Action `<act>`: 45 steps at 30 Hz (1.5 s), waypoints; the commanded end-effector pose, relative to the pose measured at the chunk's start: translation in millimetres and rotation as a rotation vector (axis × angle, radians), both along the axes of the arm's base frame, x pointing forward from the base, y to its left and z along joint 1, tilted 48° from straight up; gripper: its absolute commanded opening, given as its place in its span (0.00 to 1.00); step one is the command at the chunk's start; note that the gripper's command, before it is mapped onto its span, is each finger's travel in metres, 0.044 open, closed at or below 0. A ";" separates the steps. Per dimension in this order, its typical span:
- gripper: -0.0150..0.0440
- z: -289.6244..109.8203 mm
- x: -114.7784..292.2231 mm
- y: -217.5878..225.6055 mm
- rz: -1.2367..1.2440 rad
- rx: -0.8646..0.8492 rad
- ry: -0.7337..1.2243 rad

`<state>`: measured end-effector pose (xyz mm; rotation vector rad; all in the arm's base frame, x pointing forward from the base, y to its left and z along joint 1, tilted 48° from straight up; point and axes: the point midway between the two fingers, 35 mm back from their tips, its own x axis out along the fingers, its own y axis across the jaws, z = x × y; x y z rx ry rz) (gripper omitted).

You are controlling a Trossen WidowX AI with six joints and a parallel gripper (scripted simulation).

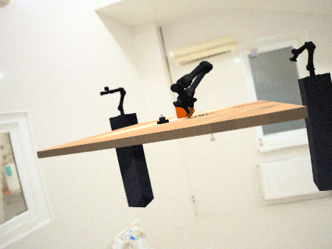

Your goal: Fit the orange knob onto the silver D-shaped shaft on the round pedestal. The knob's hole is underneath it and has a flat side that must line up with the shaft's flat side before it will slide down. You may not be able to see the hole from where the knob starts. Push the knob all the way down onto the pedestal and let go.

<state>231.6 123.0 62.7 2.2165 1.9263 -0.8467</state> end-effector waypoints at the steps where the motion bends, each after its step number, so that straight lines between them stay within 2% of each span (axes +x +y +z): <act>1: 0.56 -2.9 -2.3 -3.5 -0.020 0.069 -0.016; 22: 0.56 -20.3 -10.7 -16.4 -0.123 0.408 -0.089; 45: 0.56 -26.4 -13.8 -21.9 -0.130 0.428 -0.094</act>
